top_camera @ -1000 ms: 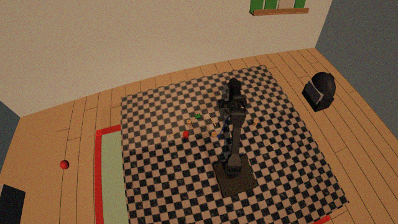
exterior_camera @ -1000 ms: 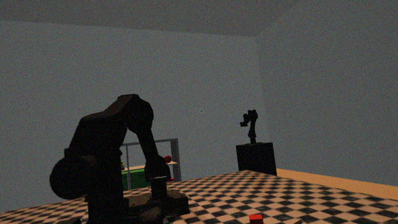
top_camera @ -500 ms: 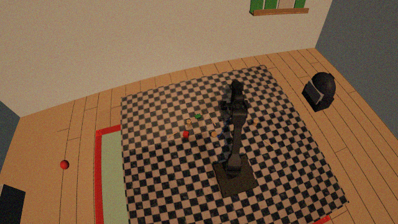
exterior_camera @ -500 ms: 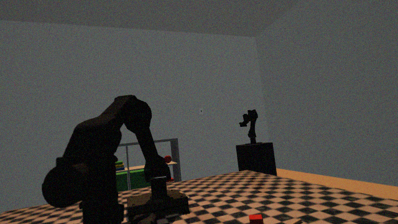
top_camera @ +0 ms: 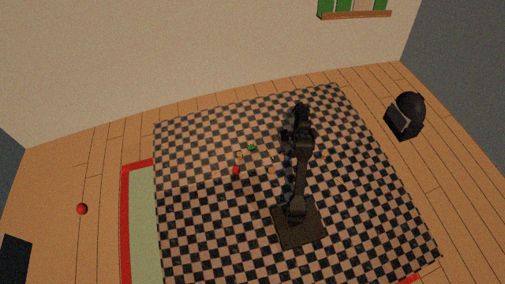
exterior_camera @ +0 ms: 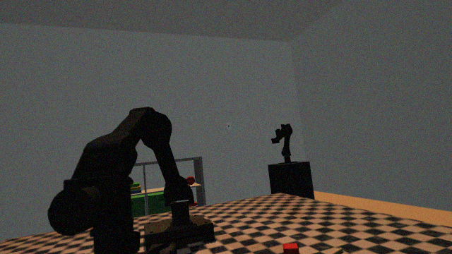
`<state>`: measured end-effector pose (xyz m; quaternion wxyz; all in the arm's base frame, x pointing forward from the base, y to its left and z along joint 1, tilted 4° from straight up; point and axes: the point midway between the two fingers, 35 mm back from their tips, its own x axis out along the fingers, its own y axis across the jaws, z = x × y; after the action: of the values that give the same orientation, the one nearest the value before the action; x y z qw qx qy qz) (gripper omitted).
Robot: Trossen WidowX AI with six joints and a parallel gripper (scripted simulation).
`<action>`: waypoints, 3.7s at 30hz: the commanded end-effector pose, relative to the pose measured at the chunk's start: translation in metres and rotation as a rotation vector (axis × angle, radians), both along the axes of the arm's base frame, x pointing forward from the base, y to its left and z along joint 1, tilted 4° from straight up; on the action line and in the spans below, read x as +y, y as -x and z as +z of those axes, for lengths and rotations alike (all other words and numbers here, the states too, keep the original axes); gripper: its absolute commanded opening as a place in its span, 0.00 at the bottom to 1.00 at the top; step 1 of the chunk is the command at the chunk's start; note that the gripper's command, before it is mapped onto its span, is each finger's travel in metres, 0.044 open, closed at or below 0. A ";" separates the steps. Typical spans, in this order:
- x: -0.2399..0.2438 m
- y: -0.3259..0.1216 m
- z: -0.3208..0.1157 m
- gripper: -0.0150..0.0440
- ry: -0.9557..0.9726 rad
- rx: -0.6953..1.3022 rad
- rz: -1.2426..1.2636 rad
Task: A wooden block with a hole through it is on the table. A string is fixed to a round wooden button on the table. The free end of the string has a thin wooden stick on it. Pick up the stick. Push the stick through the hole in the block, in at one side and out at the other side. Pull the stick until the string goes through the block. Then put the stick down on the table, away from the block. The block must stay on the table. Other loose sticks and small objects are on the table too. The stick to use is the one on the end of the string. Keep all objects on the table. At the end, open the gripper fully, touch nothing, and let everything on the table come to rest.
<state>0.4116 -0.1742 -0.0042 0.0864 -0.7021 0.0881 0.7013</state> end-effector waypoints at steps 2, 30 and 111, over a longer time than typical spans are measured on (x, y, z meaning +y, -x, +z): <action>0.001 0.006 0.000 0.25 0.002 0.002 0.003; 0.008 0.038 0.001 0.25 0.002 0.004 0.003; 0.030 0.127 0.000 0.25 0.001 0.009 0.002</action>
<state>0.2889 -0.1443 -0.0045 0.0868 -0.6987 0.0871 0.7047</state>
